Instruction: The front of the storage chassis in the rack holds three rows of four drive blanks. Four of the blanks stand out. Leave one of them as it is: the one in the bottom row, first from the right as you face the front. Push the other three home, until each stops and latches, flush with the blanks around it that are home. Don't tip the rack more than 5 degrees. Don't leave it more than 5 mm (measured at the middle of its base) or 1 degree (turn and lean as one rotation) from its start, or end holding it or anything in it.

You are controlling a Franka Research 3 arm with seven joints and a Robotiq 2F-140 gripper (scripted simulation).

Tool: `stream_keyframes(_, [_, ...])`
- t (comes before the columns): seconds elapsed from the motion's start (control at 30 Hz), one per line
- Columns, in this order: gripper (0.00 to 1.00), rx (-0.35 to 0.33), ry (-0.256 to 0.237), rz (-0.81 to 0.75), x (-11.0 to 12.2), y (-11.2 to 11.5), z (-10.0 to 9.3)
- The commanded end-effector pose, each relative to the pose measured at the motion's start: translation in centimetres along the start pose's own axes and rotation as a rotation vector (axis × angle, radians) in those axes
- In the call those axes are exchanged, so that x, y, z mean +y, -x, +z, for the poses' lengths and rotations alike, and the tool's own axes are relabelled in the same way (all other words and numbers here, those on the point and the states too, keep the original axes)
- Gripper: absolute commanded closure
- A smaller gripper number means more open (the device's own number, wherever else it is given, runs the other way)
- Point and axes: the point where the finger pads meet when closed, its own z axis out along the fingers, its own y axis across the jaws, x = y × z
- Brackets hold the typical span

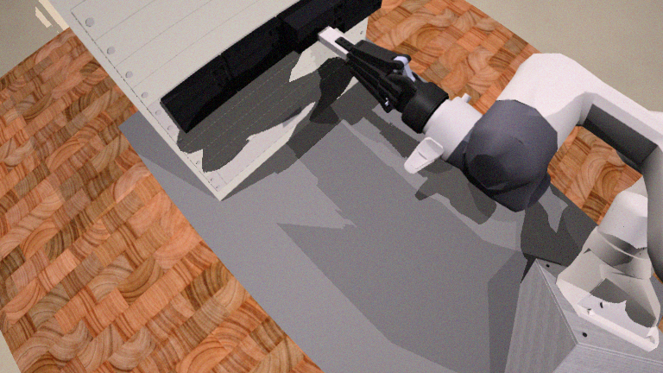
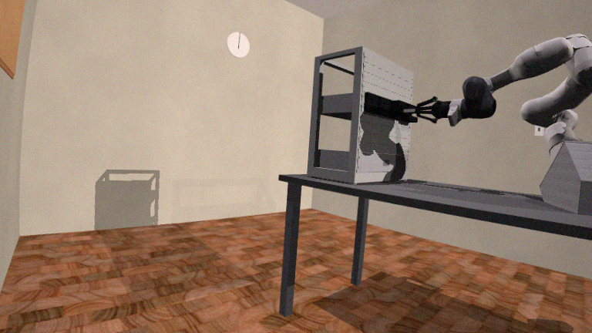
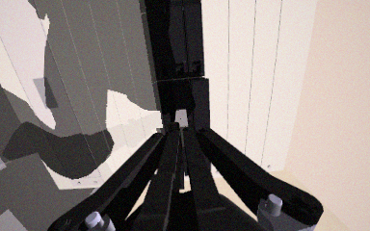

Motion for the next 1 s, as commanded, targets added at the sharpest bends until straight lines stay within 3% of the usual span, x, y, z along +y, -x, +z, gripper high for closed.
stream_keyframes(0.0, [1.00,0.003,0.005,0.004,0.2,-0.1,0.2])
stream_keyframes(0.97, [1.00,0.003,0.005,0.004,1.0,-0.5,2.1])
